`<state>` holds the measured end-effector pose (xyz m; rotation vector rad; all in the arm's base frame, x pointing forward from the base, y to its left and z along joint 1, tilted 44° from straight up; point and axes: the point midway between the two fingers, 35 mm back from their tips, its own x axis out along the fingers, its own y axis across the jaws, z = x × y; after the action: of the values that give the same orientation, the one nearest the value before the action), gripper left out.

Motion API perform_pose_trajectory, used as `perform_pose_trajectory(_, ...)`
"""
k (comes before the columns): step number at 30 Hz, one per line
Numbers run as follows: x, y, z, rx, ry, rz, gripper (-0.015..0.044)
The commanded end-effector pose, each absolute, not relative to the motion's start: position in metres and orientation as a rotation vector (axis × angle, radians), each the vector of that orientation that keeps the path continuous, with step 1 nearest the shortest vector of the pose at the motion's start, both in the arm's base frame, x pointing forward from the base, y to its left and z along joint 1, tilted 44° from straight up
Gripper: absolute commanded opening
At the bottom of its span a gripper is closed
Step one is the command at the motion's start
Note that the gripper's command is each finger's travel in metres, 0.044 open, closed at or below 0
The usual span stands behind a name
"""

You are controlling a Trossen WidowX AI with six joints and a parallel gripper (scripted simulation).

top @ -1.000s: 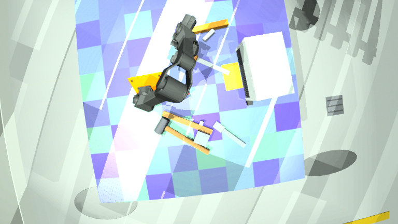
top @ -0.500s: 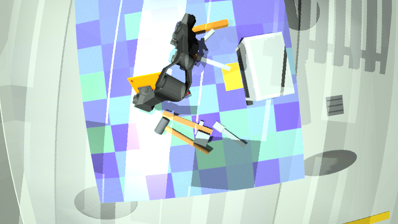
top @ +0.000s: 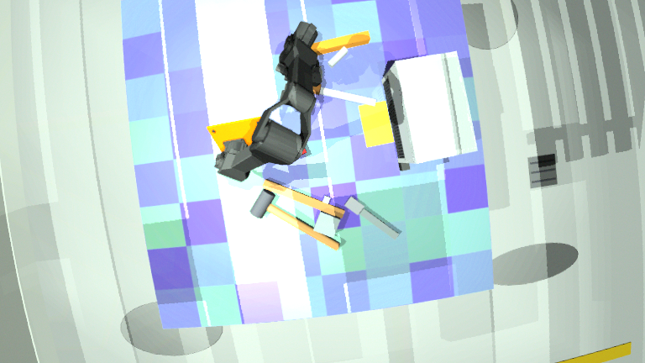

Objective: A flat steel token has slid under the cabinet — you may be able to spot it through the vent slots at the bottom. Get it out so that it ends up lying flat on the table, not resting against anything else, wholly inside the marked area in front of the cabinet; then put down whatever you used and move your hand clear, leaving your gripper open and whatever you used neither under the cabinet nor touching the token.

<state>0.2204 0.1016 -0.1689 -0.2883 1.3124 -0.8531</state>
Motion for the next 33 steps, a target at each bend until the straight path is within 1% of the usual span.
perform_pose_trajectory(1,0.2216,0.1036,-0.1687,-0.311,1.324,-0.829,0.0000)
perform_pose_trajectory(15,0.2213,0.1034,-0.1685,-0.386,1.366,-0.767,0.0000)
perform_pose_trajectory(22,0.2204,0.1017,-0.1688,-0.378,1.365,-0.778,0.0184)
perform_pose_trajectory(23,0.2204,0.1017,-0.1688,-0.378,1.365,-0.778,0.0200)
perform_pose_trajectory(25,0.2204,0.1017,-0.1688,-0.378,1.365,-0.778,0.0200)
perform_pose_trajectory(28,0.2203,0.1016,-0.1689,-0.377,1.361,-0.775,0.0270)
perform_pose_trajectory(33,0.2198,0.1011,-0.1692,-0.376,1.361,-0.775,0.0270)
